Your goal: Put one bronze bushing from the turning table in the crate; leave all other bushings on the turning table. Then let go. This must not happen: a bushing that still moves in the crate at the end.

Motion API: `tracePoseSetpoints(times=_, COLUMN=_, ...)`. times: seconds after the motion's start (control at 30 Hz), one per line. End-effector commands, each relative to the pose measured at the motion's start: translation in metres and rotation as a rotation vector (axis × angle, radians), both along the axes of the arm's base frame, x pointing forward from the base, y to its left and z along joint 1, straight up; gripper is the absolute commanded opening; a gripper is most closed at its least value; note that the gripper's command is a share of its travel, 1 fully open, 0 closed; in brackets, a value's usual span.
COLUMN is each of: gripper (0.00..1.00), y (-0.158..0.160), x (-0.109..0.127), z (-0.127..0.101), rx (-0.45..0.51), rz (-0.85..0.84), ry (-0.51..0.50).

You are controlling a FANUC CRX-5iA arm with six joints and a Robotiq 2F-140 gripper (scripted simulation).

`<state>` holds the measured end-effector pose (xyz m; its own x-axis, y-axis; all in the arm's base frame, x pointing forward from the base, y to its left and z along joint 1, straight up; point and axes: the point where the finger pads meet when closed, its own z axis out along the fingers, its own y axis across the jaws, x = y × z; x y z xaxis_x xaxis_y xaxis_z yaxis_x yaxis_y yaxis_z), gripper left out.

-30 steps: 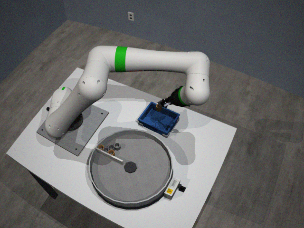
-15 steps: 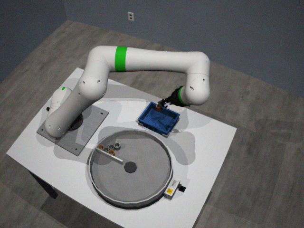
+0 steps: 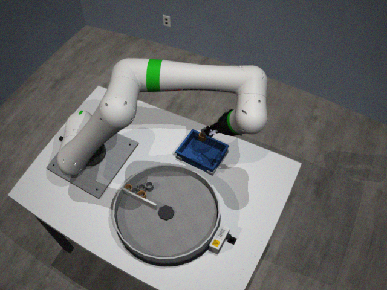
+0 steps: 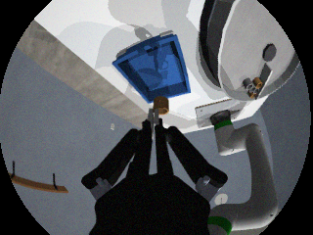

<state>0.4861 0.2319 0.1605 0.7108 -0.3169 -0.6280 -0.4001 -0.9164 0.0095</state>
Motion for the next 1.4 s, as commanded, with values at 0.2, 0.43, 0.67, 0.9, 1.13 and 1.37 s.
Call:
tracePoseSetpoints(times=0.2, gripper=0.00, y=0.000, x=0.000, z=-0.001, rx=0.000, rz=0.000, ry=0.000)
tracePoseSetpoints(times=0.43, gripper=0.00, y=0.000, x=0.000, z=-0.019, rx=0.000, rz=0.000, ry=0.000)
tracePoseSetpoints(times=0.67, gripper=0.00, y=0.000, x=0.000, z=-0.057, rx=0.000, rz=0.000, ry=0.000)
tracePoseSetpoints(times=0.9, gripper=0.00, y=0.000, x=0.000, z=-0.064, rx=0.000, rz=0.000, ry=0.000)
tracePoseSetpoints(times=1.13, gripper=0.00, y=0.000, x=0.000, z=-0.064, rx=0.000, rz=0.000, ry=0.000)
tracePoseSetpoints(times=1.37, gripper=0.00, y=0.000, x=0.000, z=-0.064, rx=0.000, rz=0.000, ry=0.000)
